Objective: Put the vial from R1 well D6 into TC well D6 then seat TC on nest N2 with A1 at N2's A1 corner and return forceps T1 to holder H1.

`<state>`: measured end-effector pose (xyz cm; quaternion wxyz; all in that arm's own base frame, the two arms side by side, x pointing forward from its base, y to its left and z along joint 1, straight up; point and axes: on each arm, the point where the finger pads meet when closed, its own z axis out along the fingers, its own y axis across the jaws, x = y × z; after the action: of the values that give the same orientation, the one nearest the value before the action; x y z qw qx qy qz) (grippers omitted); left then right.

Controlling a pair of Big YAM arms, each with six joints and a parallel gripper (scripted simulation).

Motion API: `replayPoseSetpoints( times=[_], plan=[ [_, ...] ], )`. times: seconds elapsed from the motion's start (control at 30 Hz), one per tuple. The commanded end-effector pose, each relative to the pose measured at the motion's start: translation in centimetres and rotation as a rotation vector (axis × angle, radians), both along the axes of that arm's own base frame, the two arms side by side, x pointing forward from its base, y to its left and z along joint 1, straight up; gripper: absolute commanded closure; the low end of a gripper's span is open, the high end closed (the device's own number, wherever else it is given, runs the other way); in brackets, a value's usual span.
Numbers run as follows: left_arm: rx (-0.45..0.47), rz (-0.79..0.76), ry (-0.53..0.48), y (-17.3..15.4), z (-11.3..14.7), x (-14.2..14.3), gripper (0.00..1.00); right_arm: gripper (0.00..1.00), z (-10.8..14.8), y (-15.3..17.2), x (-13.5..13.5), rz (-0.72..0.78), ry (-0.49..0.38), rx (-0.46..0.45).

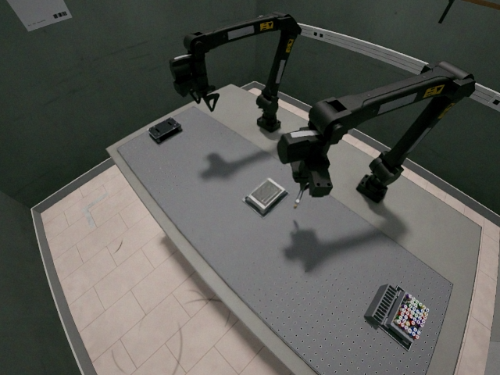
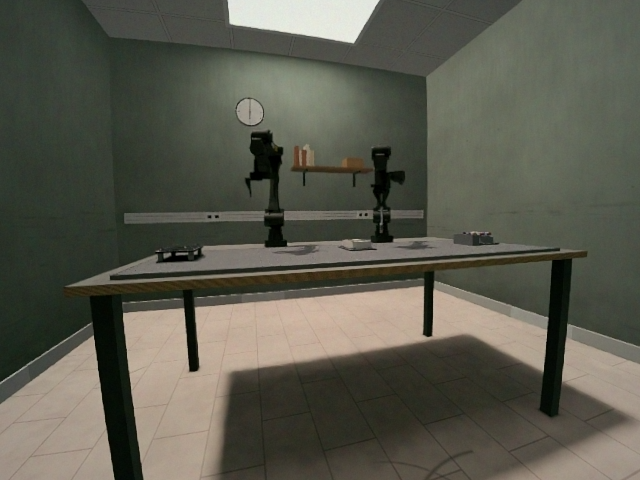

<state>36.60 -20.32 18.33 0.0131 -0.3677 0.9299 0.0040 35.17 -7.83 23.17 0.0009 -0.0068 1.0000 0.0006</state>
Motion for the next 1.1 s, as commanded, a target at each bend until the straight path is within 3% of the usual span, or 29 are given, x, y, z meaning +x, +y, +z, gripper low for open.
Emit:
replayPoseSetpoints(
  times=[0.0, 0.33, 0.37, 0.43, 1.07],
  plan=[
    [-0.013, 0.011, -0.027, -1.8, 1.5, 1.2, 0.91, 0.00, 1.2, -0.2, 0.7, -0.009, -0.033, -0.009],
    [-0.013, 0.011, -0.026, -3.1, 1.5, 1.0, 0.91, 0.00, 1.2, -0.2, 0.7, -0.009, -0.033, -0.009],
    [0.000, 0.015, -0.006, -2.7, 0.6, 0.4, 0.91, 0.00, 1.2, -0.2, 0.7, -0.009, -0.033, -0.009],
    [-0.013, 0.011, -0.025, -3.7, 1.5, 0.9, 0.91, 0.00, 1.2, -0.2, 0.7, -0.009, -0.033, -0.009],
    [-0.016, 0.011, -0.027, -6.6, 1.5, 0.5, 0.91, 0.00, 1.2, -0.2, 0.7, -0.009, -0.033, -0.009]
  ],
)
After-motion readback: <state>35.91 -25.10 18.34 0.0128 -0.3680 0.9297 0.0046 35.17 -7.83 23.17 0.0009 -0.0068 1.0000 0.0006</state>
